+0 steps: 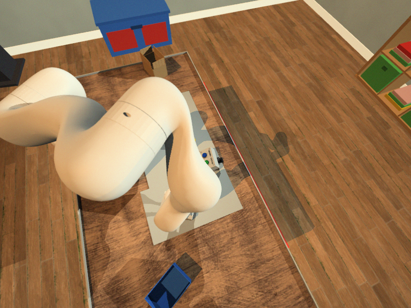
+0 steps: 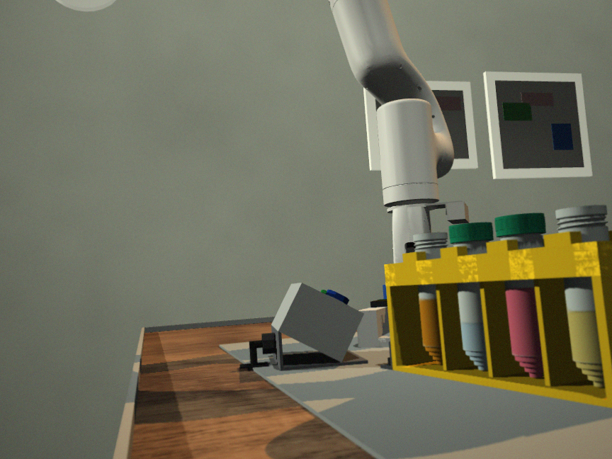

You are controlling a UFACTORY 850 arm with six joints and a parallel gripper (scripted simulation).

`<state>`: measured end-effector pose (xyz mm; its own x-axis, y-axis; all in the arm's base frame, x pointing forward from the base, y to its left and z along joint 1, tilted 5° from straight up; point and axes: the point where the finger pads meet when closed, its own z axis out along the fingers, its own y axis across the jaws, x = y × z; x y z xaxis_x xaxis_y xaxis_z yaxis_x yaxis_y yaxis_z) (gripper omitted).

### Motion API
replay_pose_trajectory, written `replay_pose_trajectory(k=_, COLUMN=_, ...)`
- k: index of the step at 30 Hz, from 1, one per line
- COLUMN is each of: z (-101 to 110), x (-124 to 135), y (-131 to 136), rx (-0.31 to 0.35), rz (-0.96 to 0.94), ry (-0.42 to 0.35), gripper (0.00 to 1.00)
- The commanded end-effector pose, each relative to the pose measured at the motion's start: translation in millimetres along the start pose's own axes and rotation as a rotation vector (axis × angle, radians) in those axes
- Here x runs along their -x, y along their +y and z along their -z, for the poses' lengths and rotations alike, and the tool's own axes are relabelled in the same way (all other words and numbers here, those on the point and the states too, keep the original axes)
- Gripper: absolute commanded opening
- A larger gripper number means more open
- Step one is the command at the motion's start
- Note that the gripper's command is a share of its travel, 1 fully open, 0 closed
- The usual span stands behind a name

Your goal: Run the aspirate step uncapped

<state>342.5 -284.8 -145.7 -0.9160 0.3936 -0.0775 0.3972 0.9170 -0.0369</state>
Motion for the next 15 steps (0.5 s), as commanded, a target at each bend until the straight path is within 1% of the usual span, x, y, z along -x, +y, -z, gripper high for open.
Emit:
replay_pose_trajectory(k=1, z=0, x=1, y=0, rx=0.0, rz=0.0, ry=-0.001, gripper=0.46)
replay_pose_trajectory(k=9, z=0, x=1, y=0, rx=0.0, rz=0.0, ry=-0.001, gripper=0.46)
replay_pose_trajectory(k=15, z=30, x=1, y=0, rx=0.0, rz=0.0, ry=-0.001, gripper=0.46)
